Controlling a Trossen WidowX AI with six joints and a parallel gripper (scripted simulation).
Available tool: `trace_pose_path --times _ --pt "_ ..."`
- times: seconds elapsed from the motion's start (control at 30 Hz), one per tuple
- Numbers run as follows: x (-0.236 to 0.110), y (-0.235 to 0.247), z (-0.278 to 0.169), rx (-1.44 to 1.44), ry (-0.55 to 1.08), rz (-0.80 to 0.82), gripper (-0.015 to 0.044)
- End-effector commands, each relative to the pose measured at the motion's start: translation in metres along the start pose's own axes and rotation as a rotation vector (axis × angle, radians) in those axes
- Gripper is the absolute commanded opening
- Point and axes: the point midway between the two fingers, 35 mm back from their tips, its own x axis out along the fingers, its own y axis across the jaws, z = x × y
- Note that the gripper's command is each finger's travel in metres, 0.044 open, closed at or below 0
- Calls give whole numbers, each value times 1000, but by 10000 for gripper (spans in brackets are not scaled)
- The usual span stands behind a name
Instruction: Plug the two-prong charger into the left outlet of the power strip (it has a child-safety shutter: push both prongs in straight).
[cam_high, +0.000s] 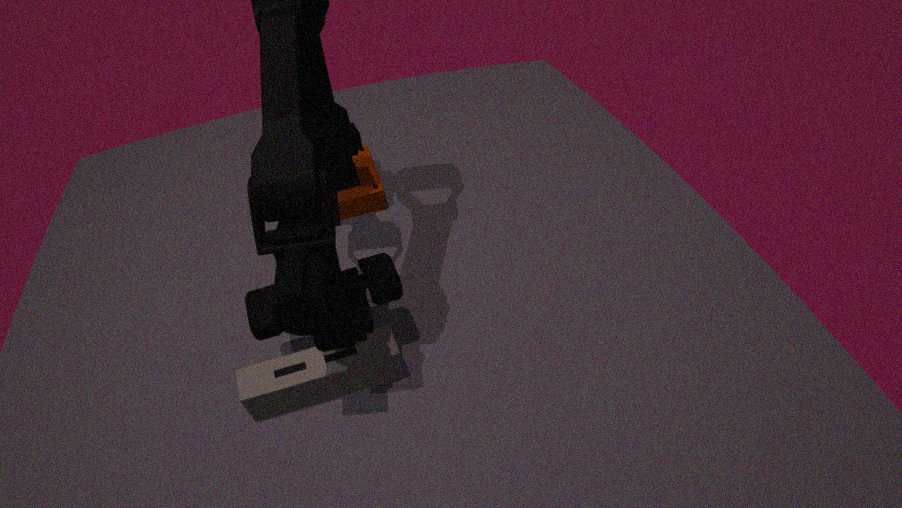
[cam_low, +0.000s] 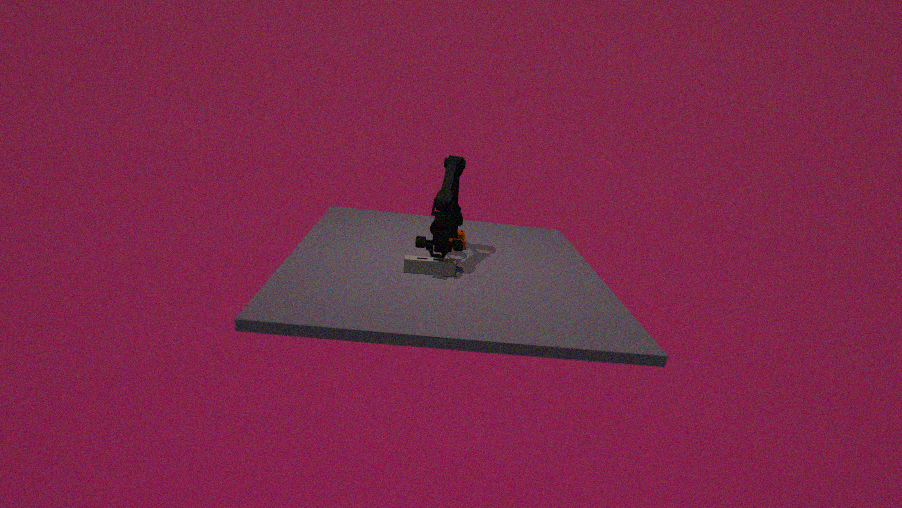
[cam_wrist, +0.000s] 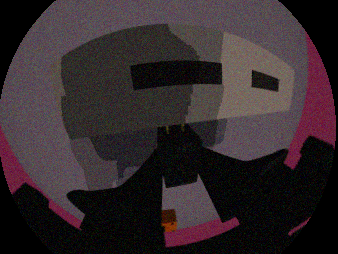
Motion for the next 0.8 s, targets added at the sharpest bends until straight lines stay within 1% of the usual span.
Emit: trace_pose_path --times 0.0,0.77 --pt "0 1 0 4 -1 5 0" --pt "-1 1 6 4 -1 5 0"
